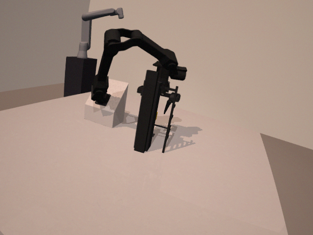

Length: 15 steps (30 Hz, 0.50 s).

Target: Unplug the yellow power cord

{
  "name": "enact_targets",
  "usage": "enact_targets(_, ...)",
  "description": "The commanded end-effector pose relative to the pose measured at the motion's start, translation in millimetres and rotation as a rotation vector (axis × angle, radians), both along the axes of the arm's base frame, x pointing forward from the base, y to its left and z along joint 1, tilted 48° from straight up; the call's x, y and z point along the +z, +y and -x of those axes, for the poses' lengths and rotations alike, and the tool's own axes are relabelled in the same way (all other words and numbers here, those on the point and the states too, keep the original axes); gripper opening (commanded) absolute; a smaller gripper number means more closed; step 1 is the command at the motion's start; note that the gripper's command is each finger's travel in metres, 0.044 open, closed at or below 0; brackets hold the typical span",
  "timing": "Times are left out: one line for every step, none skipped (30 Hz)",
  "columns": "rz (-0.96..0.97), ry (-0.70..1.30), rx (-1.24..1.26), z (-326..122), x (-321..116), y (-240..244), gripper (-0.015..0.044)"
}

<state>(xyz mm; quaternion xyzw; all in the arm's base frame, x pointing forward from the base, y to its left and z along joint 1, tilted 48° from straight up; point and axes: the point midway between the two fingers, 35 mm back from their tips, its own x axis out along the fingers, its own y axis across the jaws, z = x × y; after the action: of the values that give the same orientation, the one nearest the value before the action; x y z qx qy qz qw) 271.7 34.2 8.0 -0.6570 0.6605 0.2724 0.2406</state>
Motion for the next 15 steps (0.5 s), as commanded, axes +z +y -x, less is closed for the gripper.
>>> enact_targets(-0.006, 0.002, 0.006, 1, -19, 28, 0.044)
enact_targets(-0.006, 0.001, 0.005, 2, -25, 37, 0.044)
enact_targets(-0.006, 0.001, 0.005, 3, -29, 42, 0.044)
enact_targets(-0.006, 0.001, 0.005, 3, -30, 44, 0.044)
enact_targets(-0.006, 0.001, 0.005, 3, -30, 44, 0.044)
enact_targets(-0.006, 0.001, 0.005, 3, -30, 44, 0.044)
enact_targets(-0.006, 0.001, 0.005, 3, -30, 44, 0.044)
enact_targets(-0.006, 0.001, 0.005, 3, -30, 44, 0.044)
enact_targets(-0.006, 0.001, 0.005, 3, -30, 44, 0.044)
enact_targets(-0.006, 0.001, 0.005, 3, -30, 44, 0.044)
enact_targets(-0.006, 0.001, 0.005, 3, -30, 44, 0.044)
enact_targets(-0.006, 0.001, 0.005, 3, -30, 44, 0.044)
enact_targets(-0.006, 0.001, 0.005, 3, -30, 44, 0.044)
enact_targets(-0.006, 0.001, 0.005, 3, -30, 44, 0.044)
enact_targets(-0.006, 0.001, 0.005, 3, -30, 44, 0.044)
